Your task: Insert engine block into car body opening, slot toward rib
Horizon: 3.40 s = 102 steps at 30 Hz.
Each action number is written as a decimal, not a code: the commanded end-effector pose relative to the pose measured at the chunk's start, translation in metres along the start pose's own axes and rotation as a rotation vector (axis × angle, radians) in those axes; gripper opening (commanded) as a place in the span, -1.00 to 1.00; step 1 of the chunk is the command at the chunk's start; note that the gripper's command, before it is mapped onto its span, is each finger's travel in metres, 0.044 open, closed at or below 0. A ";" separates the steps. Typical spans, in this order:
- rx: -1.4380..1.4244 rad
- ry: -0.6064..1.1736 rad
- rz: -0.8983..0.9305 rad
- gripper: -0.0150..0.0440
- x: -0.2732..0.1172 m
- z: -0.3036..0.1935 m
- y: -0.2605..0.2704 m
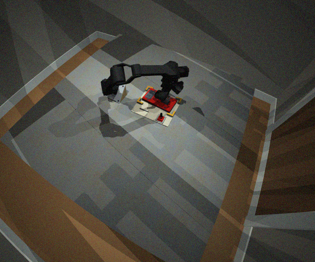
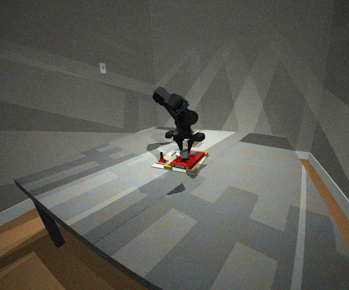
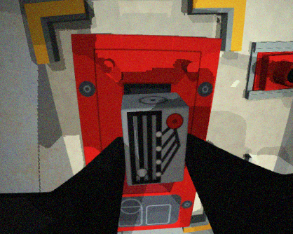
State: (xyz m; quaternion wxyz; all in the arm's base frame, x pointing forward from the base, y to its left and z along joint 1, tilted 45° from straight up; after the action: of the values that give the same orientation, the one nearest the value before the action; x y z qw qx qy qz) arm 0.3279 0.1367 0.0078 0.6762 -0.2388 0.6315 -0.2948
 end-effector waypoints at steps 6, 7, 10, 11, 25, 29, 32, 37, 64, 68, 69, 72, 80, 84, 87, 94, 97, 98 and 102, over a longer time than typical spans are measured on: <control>-0.041 0.002 0.003 0.05 0.000 0.000 0.000; -0.036 0.002 0.003 0.05 0.000 0.000 0.000; 0.007 0.002 0.003 0.05 0.000 0.000 0.000; 0.029 0.002 0.003 0.05 0.000 0.000 0.000; 0.046 0.002 0.003 0.05 0.003 0.000 0.000; -0.018 0.002 0.003 0.05 0.004 0.000 0.000; 0.000 0.002 0.003 0.05 0.004 0.000 0.000; 0.041 0.002 0.003 0.05 0.005 0.000 0.000; 0.028 0.002 0.003 0.05 0.010 0.000 0.000; 0.029 0.002 0.002 0.05 0.011 0.000 0.000; 0.029 0.002 0.002 0.05 0.011 0.000 0.000; 0.029 0.002 0.002 0.05 0.012 0.000 0.000; 0.029 0.002 0.002 0.05 0.013 0.000 0.000; 0.029 0.002 0.002 0.05 0.014 0.000 0.000; 0.029 0.002 0.002 0.05 0.014 0.000 0.000; 0.029 0.002 0.002 0.05 0.016 0.000 0.000; 0.029 0.002 0.002 0.05 0.016 0.000 0.000; 0.029 0.002 0.002 0.05 0.016 0.000 0.000; 0.029 0.002 0.002 0.05 0.017 0.000 0.000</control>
State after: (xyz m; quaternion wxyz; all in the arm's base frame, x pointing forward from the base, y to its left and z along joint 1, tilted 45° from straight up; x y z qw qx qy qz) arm 0.3281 0.1260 -0.0038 0.6800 -0.2239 0.6283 -0.3043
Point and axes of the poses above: the point midway between the two fingers, 35 mm back from their tips, its own x axis out along the fingers, its own y axis across the jaws, z = x × y, the point moved 5 cm from there along -x, back along the fingers, and after that the axes turned 5 degrees about x, right-handed, at the moved point
